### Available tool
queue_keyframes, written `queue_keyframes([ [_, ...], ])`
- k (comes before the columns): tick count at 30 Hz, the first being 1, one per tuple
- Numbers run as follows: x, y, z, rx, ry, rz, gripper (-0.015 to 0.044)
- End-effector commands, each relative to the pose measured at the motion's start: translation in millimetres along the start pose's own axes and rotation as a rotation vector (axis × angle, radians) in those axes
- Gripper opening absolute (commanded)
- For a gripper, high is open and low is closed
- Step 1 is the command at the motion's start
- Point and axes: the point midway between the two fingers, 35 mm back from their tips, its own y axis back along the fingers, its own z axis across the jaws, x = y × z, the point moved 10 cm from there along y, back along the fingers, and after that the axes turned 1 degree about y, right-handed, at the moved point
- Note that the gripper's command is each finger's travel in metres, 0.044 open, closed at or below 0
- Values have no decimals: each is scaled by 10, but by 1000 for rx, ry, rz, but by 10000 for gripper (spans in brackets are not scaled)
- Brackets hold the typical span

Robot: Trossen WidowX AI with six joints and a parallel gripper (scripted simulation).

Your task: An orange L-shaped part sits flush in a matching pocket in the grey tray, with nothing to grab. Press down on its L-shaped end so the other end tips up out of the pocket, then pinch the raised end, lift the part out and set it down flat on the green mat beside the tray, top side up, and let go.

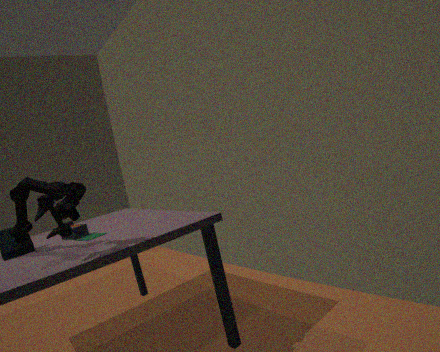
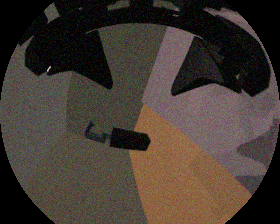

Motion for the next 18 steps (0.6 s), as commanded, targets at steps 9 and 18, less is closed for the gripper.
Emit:
queue_keyframes([
  [9, 9, 518, 433, -240, 3, -192, 180],
  [18, 294, 1507, 995, -593, 179, -444, 180],
])
